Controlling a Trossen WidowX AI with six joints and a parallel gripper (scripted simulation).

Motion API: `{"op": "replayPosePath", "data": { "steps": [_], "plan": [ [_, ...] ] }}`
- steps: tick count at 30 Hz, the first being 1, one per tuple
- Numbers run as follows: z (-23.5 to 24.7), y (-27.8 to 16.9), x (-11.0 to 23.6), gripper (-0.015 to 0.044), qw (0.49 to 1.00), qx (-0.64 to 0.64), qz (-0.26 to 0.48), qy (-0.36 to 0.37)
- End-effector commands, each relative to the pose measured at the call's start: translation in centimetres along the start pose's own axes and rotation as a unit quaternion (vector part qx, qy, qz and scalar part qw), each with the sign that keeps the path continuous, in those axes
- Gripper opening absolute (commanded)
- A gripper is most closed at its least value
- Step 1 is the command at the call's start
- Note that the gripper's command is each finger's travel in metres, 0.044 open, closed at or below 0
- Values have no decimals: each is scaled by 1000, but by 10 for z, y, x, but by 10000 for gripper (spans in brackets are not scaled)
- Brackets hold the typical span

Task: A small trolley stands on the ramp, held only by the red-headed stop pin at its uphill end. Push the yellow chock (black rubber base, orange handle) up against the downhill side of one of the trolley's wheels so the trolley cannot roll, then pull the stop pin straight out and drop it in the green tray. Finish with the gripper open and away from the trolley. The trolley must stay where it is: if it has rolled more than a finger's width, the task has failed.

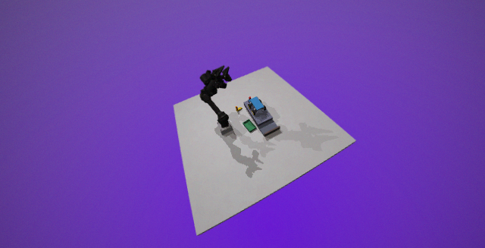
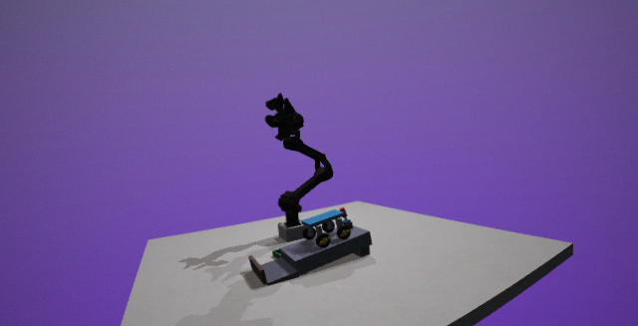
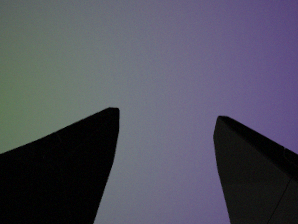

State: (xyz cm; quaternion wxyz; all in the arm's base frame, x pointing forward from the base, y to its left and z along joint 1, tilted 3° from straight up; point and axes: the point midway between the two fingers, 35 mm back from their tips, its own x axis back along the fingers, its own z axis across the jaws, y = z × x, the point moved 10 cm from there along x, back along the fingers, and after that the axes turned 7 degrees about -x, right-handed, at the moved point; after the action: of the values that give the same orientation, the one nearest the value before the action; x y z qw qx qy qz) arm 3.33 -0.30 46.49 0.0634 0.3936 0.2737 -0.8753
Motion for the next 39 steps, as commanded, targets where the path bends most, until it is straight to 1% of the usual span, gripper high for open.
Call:
{"op": "replayPosePath", "data": {
  "steps": [1, 9, 18, 29, 39],
  "plan": [
    [1, 17, -7, 190, 999, -40, -24, -12],
    [-14, 55, -24, 190, 986, -123, -88, -64],
    [-51, 89, -39, 190, 956, -190, -161, -155],
    [-116, 109, -45, 190, 895, -225, -235, -305],
    [-181, 105, -33, 190, 816, -208, -275, -464]
  ]
}}
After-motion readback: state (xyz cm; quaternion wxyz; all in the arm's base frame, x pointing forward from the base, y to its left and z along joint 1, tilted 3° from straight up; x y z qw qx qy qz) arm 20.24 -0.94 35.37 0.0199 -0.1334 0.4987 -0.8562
